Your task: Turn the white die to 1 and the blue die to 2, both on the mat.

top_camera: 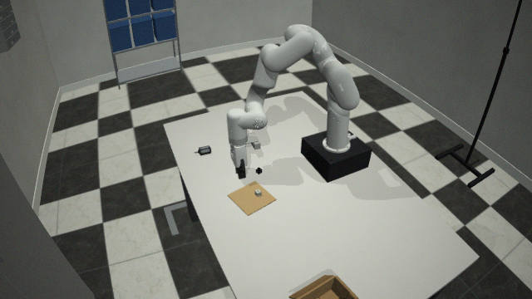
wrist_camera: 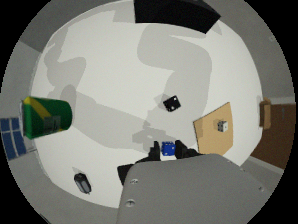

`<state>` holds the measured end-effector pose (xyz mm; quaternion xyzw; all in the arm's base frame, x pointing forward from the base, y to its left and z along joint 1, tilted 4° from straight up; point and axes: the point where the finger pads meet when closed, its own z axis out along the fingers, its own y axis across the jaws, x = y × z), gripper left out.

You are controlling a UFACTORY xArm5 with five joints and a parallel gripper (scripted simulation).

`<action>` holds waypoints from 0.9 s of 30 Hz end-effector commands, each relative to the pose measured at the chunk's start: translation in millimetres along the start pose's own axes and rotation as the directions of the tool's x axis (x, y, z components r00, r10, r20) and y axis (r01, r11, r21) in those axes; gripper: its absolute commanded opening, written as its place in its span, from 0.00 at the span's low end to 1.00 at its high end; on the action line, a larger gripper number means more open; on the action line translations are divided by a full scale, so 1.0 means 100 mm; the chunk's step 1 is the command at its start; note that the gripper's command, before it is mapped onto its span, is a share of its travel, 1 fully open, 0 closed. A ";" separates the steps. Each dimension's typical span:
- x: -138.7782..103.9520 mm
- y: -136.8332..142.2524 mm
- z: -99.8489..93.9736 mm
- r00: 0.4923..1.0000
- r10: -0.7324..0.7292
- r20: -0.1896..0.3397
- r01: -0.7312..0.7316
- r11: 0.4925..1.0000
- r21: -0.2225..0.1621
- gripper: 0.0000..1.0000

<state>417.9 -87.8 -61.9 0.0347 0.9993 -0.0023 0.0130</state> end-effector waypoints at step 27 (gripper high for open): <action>-0.01 0.00 -0.01 1.000 0.000 0.003 0.000 1.000 0.000 0.15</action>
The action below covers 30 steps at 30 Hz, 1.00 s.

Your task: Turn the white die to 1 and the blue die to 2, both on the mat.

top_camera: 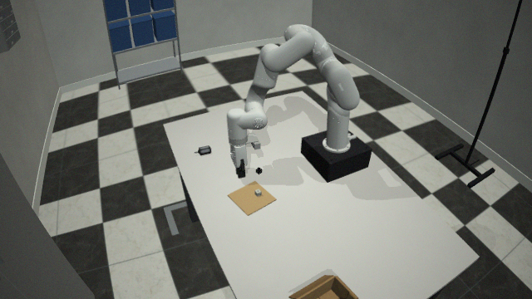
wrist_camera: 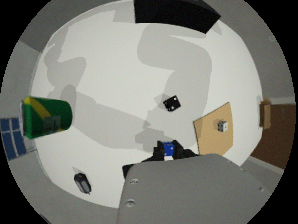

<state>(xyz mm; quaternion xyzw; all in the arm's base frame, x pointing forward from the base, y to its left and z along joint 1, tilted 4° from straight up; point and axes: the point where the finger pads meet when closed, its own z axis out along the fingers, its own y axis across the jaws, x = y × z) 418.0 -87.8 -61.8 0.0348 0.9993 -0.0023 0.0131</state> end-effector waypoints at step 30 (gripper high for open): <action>-0.02 0.05 -0.78 1.000 0.000 0.002 0.000 1.000 0.000 0.15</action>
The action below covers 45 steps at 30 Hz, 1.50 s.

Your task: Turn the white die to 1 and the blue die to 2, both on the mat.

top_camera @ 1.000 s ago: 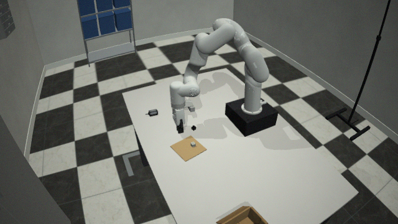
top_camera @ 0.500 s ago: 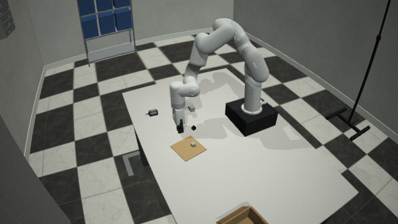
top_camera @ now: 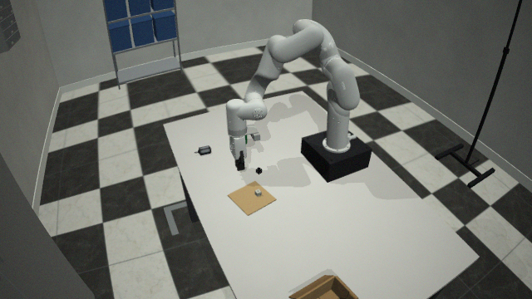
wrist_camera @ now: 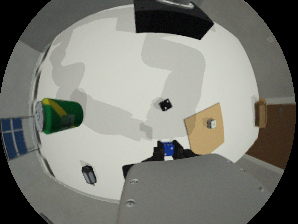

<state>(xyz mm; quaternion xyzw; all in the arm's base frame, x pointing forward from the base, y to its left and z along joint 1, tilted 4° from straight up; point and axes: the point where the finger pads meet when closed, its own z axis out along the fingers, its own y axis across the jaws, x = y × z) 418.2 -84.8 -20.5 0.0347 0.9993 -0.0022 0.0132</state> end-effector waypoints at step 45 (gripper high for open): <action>-0.26 1.54 -0.53 0.977 -0.214 -0.022 0.213 0.977 -0.009 0.15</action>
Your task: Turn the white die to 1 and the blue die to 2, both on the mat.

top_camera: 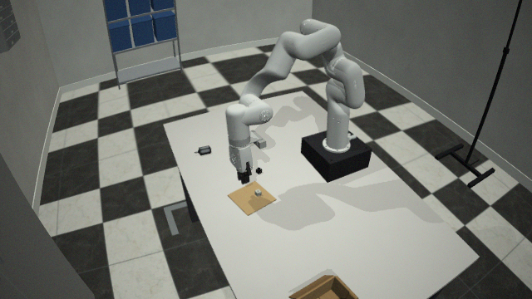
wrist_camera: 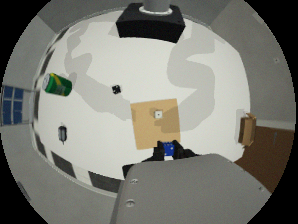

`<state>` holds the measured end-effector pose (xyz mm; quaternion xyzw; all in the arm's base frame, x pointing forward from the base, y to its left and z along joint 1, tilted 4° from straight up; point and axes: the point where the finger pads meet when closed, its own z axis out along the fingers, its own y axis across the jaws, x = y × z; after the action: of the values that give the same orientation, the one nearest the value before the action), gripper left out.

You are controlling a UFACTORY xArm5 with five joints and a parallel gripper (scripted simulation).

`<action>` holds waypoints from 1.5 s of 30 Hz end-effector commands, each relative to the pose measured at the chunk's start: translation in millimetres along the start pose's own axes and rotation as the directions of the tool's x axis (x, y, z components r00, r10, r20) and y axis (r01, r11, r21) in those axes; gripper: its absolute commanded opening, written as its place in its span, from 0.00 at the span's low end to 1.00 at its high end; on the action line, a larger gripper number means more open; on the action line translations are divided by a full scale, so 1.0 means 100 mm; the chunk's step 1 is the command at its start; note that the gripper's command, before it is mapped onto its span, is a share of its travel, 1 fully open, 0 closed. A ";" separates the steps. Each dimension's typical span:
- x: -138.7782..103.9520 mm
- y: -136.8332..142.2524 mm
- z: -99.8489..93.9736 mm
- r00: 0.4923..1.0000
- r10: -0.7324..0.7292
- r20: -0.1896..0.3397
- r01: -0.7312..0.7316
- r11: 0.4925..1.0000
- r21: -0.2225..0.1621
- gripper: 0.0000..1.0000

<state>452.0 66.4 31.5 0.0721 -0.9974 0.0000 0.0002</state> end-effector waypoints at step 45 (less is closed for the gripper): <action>-0.03 -0.06 0.94 1.000 -0.001 0.005 0.001 1.000 0.000 0.15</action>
<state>454.0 60.2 -63.7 0.0728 -0.9973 0.0000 -0.0006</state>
